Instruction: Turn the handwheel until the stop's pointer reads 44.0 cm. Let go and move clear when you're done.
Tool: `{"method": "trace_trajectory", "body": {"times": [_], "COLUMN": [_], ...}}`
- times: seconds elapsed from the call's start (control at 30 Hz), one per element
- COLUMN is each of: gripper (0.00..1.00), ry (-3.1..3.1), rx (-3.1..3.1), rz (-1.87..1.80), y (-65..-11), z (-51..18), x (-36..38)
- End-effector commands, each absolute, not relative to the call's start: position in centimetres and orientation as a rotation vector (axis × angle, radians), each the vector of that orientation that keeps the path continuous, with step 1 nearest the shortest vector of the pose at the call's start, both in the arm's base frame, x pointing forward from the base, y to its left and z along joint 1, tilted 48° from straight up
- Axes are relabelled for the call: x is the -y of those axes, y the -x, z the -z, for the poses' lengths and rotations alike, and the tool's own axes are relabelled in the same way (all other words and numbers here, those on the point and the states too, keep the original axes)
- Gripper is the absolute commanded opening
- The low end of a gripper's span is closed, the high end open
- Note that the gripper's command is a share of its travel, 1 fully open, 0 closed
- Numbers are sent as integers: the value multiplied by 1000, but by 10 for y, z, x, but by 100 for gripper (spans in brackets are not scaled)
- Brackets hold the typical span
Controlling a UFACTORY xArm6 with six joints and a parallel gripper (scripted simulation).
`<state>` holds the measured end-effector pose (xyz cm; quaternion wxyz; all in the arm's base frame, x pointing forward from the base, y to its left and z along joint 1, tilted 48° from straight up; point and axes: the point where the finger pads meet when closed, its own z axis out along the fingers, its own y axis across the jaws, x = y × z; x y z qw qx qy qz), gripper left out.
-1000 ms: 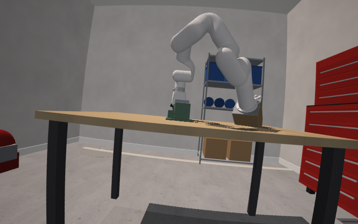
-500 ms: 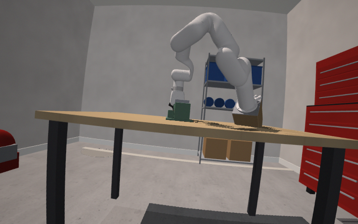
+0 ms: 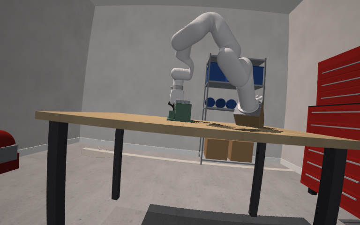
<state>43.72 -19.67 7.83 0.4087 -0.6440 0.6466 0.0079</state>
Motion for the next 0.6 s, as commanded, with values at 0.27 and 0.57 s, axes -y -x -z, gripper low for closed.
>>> {"method": "trace_trajectory", "body": {"times": [0.27, 0.57], "gripper": [6, 6], "ry": [1622, 1622], "rx": [-1631, -1631], "rz": [-18, -18], "y": [-434, -428], "z": [-90, -98], "x": [206, 213]}}
